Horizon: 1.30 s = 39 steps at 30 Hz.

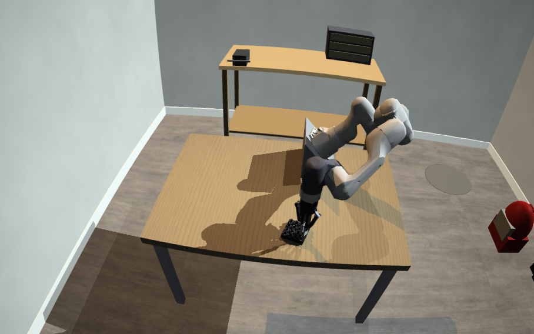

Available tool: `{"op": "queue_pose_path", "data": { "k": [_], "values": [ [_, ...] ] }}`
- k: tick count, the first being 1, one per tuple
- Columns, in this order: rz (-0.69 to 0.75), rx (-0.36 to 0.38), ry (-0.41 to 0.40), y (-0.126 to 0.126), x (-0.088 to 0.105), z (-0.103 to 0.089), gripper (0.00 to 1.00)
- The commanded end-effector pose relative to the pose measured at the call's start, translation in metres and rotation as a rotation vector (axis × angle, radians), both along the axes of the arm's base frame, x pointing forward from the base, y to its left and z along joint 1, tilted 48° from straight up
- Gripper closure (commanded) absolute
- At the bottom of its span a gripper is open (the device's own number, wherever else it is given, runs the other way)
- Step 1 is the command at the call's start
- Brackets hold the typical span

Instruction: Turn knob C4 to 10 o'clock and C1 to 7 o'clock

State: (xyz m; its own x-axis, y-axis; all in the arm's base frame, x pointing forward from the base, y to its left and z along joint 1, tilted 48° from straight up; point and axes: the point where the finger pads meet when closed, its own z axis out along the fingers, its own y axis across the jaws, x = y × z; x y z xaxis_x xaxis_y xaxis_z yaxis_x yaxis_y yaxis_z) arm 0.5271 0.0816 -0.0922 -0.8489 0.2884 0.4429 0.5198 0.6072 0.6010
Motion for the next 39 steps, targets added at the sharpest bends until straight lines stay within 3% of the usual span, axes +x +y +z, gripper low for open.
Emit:
{"op": "queue_pose_path", "data": {
  "k": [1,15,39],
  "values": [
    [0.086,0.010,-0.102,0.0010,-0.0011,-0.0015,0.95],
    [0.210,0.028,-0.240,0.0010,-0.0011,-0.0015,0.95],
    [0.247,0.033,-0.281,0.0010,-0.0011,-0.0015,0.95]
  ]
}}
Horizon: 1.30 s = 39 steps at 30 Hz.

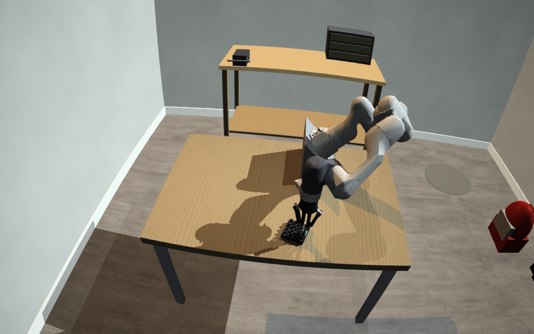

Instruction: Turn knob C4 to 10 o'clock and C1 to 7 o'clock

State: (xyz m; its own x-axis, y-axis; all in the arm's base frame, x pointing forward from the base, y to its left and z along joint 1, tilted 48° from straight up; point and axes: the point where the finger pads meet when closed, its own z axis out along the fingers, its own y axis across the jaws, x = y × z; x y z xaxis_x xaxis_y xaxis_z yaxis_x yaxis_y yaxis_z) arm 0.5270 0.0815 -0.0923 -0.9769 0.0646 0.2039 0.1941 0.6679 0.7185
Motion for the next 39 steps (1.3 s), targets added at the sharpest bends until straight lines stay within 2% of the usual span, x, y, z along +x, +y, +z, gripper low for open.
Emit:
{"op": "queue_pose_path", "data": {
  "k": [1,8,9,32,39],
  "values": [
    [0.016,-0.001,-0.016,0.0011,-0.0010,-0.0014,0.95],
    [0.016,-0.001,-0.016,0.0011,-0.0010,-0.0014,0.95],
    [0.016,-0.001,-0.016,0.0011,-0.0010,-0.0014,0.88],
    [0.016,-0.001,-0.016,0.0009,-0.0010,-0.0013,0.88],
    [0.016,-0.001,-0.016,-0.0063,-0.0001,0.0052,0.88]
  ]
}}
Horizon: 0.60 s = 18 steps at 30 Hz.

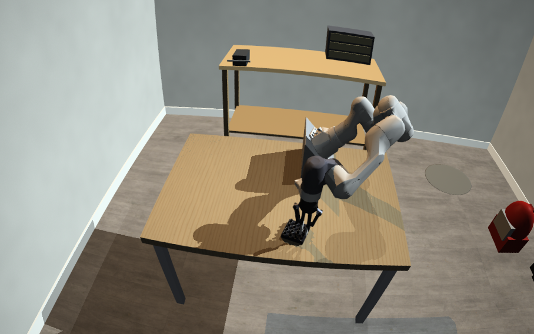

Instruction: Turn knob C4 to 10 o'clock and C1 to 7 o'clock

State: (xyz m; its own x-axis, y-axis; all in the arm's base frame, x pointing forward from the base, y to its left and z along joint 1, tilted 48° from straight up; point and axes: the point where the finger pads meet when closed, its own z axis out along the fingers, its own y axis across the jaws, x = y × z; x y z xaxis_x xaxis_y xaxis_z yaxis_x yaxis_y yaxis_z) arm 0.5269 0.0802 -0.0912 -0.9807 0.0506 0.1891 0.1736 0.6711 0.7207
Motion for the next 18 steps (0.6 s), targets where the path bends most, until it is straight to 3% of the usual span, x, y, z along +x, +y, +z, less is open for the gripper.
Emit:
{"op": "queue_pose_path", "data": {
  "k": [1,18],
  "values": [
    [0.002,0.000,-0.001,-0.007,0.000,0.006,0.88],
    [0.002,0.000,-0.001,-0.026,0.003,0.023,0.88]
  ]
}}
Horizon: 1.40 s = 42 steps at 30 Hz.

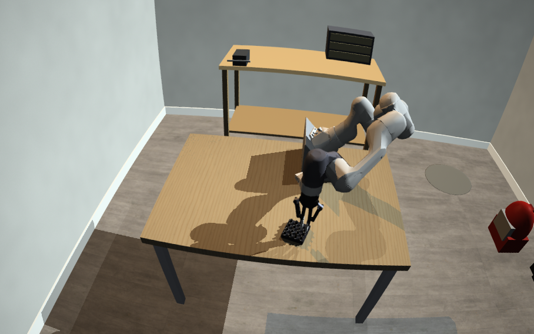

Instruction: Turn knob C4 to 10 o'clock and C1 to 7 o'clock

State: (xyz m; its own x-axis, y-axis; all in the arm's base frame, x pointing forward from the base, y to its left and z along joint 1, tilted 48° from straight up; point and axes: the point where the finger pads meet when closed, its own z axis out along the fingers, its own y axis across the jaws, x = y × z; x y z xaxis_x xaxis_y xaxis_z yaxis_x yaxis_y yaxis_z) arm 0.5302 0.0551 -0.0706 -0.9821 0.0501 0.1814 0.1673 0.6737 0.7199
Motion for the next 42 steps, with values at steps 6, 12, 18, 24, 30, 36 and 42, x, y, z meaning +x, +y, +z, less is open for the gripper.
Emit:
{"op": "queue_pose_path", "data": {
  "k": [6,12,18,24,30,36,42],
  "values": [
    [0.000,0.003,0.006,-0.0006,-0.0008,0.0022,0.88],
    [-0.006,0.002,0.015,-0.0007,-0.0009,0.0022,0.88],
    [-0.135,-0.017,0.165,-0.0021,-0.0032,0.0012,0.88],
    [-0.192,-0.025,0.232,-0.0028,-0.0040,0.0009,0.88],
    [-0.252,-0.034,0.300,-0.0036,-0.0047,0.0008,0.88],
    [-0.312,-0.044,0.369,-0.0043,-0.0053,0.0008,0.88],
    [-0.369,-0.052,0.434,-0.0050,-0.0058,0.0009,0.88]
  ]
}}
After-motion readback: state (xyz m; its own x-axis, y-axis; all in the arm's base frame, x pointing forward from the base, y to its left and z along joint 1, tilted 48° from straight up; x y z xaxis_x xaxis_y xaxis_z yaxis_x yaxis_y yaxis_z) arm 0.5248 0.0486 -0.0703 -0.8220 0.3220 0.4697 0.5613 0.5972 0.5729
